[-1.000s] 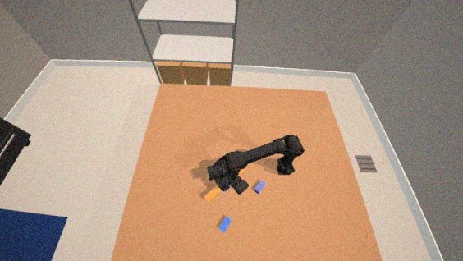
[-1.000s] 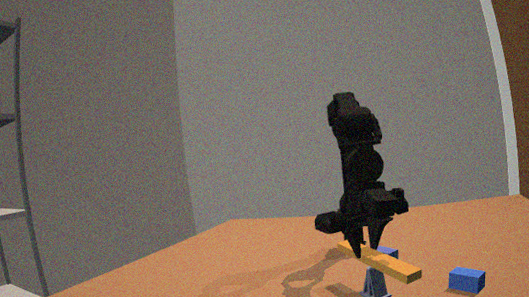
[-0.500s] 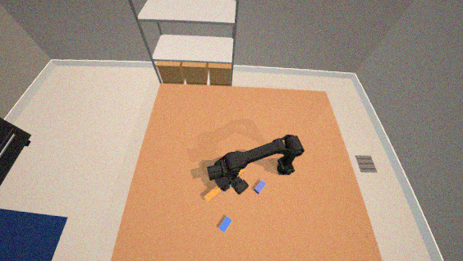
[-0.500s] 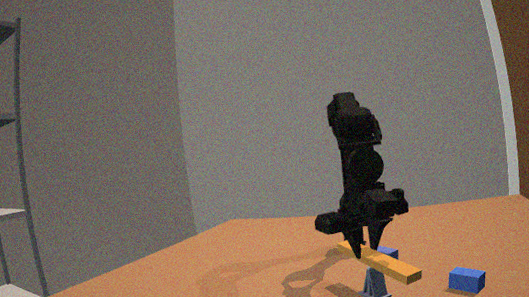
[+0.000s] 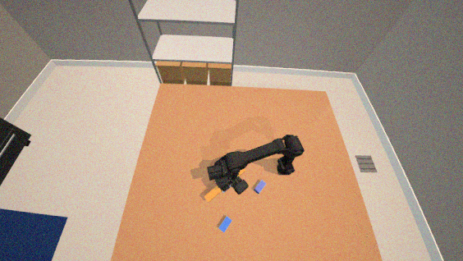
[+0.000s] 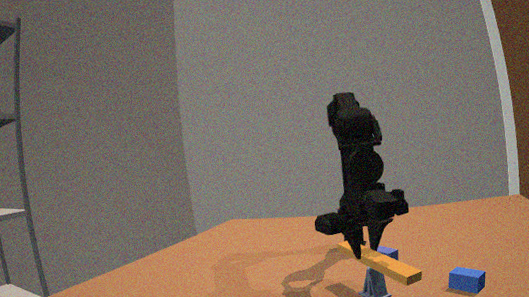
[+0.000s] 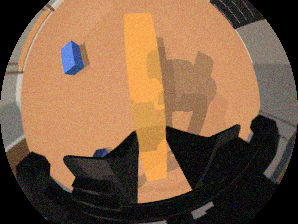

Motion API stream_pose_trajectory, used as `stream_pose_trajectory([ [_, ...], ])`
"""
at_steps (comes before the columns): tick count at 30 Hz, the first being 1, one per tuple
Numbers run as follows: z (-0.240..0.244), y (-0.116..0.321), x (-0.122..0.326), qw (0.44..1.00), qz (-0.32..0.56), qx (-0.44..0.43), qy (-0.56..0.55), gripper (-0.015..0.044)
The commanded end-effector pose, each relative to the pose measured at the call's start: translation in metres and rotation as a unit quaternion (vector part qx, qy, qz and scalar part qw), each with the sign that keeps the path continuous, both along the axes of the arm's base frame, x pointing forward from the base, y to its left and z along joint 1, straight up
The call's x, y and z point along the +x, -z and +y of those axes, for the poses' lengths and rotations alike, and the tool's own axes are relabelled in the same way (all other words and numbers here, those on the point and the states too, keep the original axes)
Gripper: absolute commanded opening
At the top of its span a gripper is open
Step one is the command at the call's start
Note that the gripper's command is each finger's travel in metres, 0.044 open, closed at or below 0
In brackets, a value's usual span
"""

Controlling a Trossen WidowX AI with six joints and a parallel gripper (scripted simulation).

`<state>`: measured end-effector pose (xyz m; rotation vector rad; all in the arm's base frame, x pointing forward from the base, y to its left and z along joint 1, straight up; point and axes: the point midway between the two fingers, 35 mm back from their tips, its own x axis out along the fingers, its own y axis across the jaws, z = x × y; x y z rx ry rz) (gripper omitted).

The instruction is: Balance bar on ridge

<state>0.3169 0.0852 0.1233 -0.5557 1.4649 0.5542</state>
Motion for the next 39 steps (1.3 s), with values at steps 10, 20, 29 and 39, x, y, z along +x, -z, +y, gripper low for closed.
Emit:
stream_pose_trajectory([
  [10,-0.0002,0.0009,0.0007,1.0,-0.002,-0.001,-0.001,0.0],
  [20,-0.0002,0.0017,0.0008,1.0,-0.002,-0.001,-0.001,0.0],
  [29,-0.0001,0.0025,0.0008,1.0,-0.002,-0.001,-0.001,0.0],
  [39,-0.0001,0.0034,0.0008,1.0,-0.002,-0.001,-0.001,0.0],
])
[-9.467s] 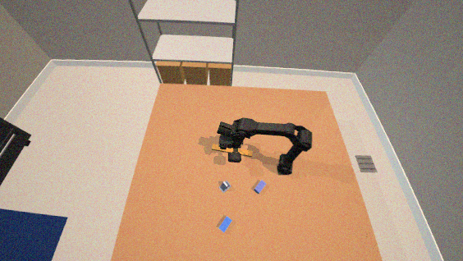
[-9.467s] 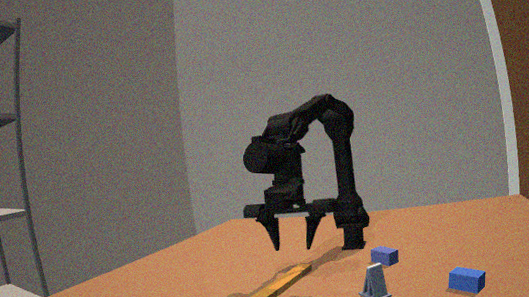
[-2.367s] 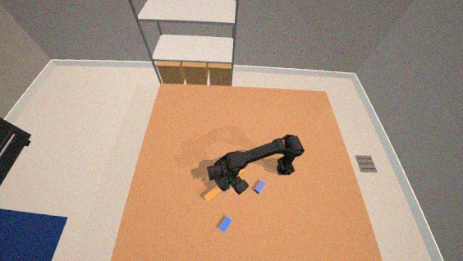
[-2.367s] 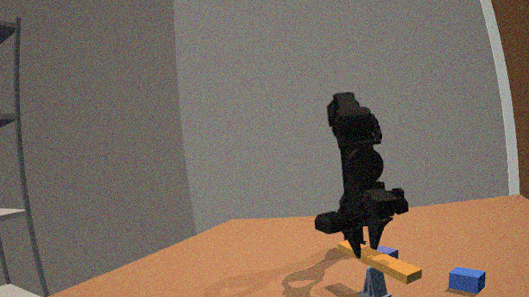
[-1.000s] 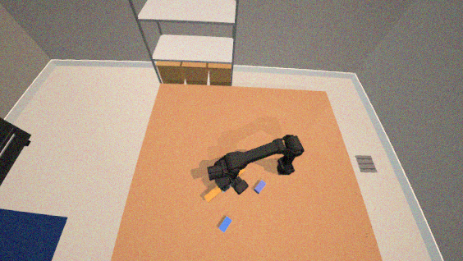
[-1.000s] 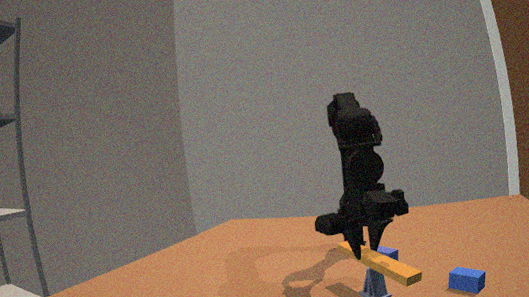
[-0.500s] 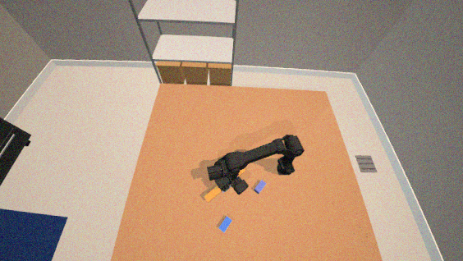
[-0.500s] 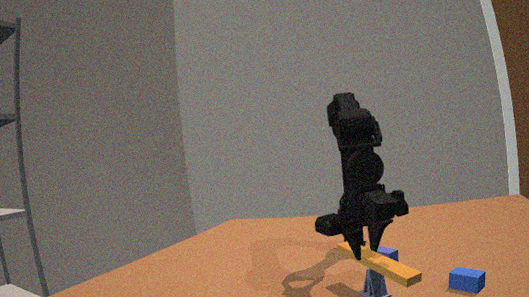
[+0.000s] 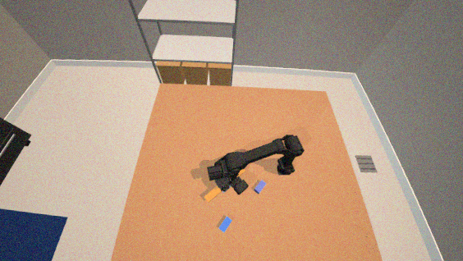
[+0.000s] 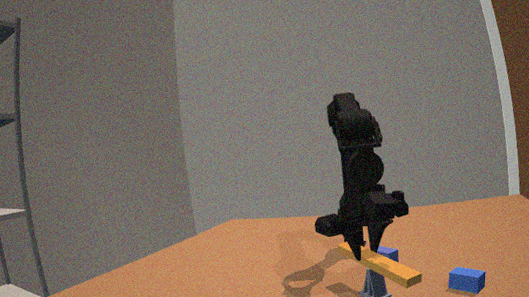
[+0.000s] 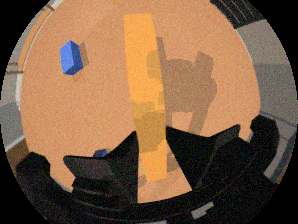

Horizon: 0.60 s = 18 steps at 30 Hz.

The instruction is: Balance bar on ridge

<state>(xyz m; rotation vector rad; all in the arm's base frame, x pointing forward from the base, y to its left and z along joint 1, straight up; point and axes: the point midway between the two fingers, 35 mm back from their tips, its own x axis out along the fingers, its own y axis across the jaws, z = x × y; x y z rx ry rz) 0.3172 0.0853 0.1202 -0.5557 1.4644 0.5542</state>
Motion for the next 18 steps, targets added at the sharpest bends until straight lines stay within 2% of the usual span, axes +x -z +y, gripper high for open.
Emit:
stream_pose_trajectory([
  [1,-0.0002,0.0003,0.0006,1.0,-0.002,-0.001,-0.001,0.0],
  [18,-0.0003,0.0017,0.0003,1.0,-0.001,-0.001,-0.001,0.0],
])
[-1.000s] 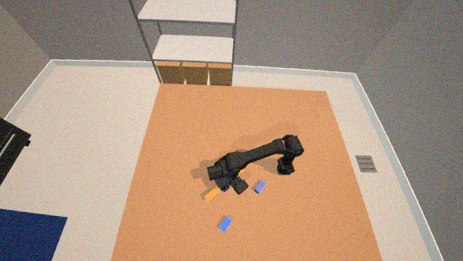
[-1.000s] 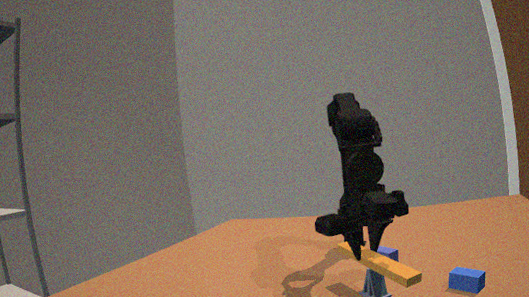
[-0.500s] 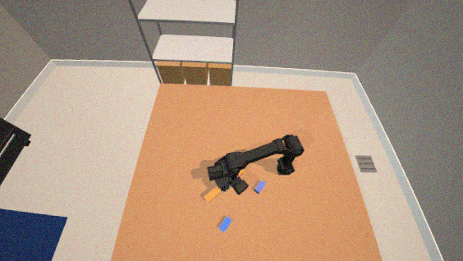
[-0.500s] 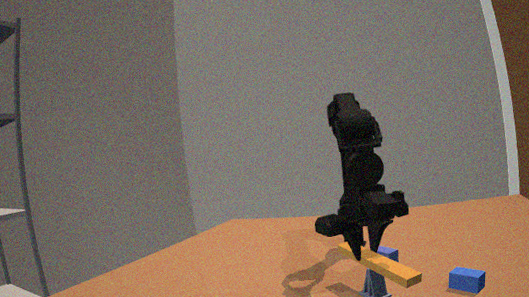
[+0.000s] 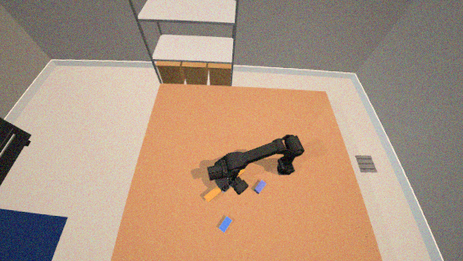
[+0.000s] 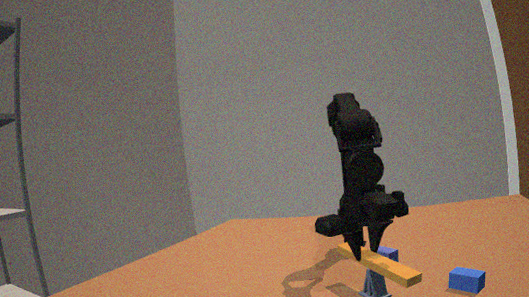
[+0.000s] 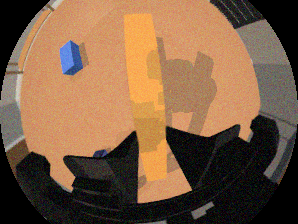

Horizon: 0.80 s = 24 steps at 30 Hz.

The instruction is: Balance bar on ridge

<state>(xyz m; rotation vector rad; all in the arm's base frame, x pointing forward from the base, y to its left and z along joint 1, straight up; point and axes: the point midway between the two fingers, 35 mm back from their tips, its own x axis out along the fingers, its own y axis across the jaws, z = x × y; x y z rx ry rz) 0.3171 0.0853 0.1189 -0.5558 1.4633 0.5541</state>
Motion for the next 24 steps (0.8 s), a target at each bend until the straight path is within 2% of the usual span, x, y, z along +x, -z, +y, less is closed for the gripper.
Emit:
stream_pose_trajectory([
  [1,-0.0003,0.0005,0.0003,1.0,-0.001,-0.001,-0.001,0.0],
  [24,-0.0005,0.0025,-0.0001,1.0,-0.001,-0.001,-0.001,0.0],
])
